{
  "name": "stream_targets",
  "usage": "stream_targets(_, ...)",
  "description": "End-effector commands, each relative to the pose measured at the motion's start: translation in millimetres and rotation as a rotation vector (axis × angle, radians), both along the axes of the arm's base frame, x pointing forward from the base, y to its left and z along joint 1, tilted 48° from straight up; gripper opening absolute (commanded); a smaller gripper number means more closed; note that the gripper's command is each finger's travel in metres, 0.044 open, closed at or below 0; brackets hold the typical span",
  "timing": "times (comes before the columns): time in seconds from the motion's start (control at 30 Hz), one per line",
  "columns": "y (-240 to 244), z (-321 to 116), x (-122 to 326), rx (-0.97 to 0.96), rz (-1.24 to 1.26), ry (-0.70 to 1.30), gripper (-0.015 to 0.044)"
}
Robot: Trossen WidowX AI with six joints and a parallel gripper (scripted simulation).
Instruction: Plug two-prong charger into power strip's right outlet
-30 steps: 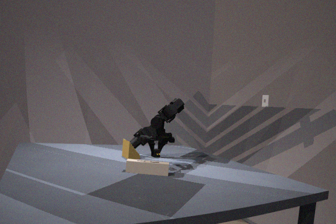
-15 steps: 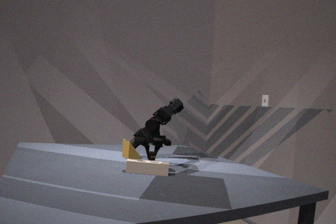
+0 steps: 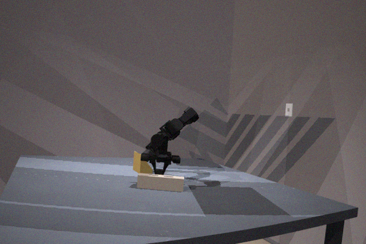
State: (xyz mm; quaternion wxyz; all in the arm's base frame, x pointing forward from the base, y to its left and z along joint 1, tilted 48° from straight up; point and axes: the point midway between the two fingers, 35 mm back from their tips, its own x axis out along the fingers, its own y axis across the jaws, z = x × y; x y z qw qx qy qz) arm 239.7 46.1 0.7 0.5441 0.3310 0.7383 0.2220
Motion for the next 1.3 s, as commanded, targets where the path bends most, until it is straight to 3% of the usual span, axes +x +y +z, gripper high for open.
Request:
stream_targets(0.0,-0.5,-11.3,-3.6,-0.007,-0.045,0.059,0.0)
stream_targets(1.27,-7.8,-29.3,34.8,-0.011,-0.064,0.077,0.0)
